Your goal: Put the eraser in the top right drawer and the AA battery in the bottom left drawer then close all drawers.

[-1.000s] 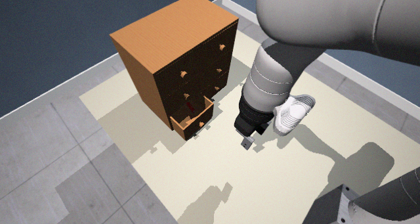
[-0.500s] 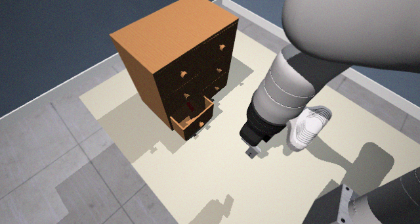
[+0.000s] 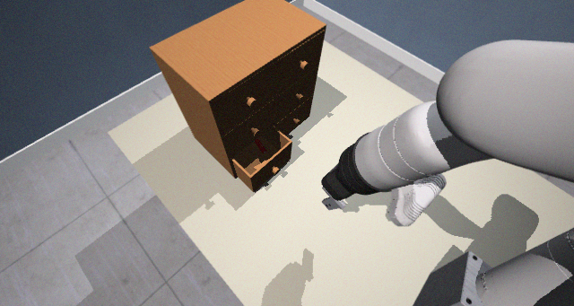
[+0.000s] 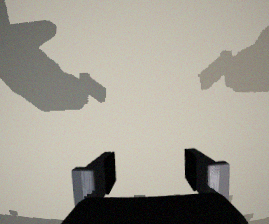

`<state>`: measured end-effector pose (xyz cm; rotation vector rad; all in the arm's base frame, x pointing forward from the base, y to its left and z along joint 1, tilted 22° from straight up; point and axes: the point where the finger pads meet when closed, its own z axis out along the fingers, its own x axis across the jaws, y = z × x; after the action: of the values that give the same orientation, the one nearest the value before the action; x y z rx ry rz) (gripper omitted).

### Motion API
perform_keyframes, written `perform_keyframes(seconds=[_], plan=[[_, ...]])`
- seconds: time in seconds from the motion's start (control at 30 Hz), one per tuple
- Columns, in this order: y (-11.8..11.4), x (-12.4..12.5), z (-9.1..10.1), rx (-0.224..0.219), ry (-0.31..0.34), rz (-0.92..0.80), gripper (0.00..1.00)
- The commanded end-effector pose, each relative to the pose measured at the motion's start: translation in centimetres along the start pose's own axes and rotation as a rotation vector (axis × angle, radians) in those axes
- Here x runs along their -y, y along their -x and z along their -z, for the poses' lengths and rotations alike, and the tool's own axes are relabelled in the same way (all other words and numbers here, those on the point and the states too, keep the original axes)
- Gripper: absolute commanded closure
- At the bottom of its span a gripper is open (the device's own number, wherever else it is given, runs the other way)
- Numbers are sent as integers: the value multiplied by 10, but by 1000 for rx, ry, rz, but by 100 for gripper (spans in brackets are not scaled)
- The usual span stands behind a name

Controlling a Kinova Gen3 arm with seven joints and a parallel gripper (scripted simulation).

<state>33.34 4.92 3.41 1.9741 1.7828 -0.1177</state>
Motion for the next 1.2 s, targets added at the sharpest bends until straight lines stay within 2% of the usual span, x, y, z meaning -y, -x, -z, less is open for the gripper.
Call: perform_keyframes(seconds=[0.0,0.37,0.43,0.67,0.93,1.17], plan=[[0,2,-10,-2,73,22,0],[-2,-10,-42,-13,328,20,0],[-2,-10,-42,-13,328,20,0],[-5,-16,-60,-21,464,18,0],[-6,-20,-74,-26,559,15,0],[-8,-21,-77,-34,587,15,0]])
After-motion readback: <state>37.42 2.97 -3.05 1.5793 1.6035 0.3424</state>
